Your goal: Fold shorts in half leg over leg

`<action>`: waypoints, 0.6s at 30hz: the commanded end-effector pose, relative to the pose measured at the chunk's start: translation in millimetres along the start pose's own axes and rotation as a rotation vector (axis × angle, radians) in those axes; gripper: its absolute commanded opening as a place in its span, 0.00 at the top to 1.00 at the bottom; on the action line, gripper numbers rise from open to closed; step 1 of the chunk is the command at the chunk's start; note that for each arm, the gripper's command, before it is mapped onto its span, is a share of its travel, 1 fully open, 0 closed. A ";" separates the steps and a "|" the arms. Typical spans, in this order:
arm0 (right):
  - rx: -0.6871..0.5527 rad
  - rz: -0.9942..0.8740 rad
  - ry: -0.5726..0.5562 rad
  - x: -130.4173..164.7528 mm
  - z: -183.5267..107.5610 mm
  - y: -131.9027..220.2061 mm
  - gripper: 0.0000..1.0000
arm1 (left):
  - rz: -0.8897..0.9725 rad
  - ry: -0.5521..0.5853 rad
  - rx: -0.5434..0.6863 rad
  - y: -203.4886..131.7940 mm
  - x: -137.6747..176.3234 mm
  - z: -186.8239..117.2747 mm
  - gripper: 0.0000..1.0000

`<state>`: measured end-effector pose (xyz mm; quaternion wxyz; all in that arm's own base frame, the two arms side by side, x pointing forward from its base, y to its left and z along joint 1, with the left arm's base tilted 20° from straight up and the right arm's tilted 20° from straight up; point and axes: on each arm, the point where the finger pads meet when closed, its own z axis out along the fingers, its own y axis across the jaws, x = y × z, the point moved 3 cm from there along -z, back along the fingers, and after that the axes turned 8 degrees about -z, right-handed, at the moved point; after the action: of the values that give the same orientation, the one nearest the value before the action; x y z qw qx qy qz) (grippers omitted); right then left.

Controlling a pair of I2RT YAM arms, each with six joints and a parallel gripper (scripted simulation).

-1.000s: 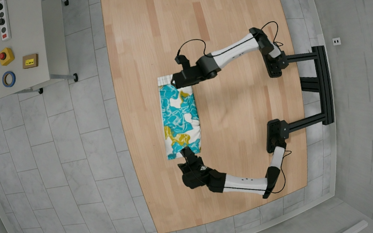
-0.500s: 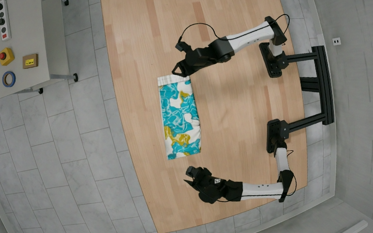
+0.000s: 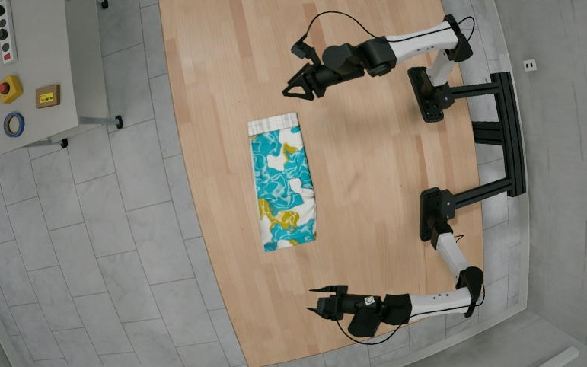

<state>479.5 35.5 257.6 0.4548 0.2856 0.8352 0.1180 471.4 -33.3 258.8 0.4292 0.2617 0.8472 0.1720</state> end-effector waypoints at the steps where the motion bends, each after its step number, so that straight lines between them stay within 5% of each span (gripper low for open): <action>1: -0.106 -0.127 -0.096 -25.7 -30.4 8.8 0.46 | -0.164 -0.158 -0.063 24.1 -23.5 -33.2 0.46; 18: -0.224 -0.518 -0.395 -62.7 -128.6 2.8 0.46 | -0.577 -0.481 -0.105 60.0 -29.0 -129.2 0.46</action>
<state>415.0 11.9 346.0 0.6022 0.0910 0.7912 0.0557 411.4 -10.8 346.2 0.5992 0.0661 0.7953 0.0646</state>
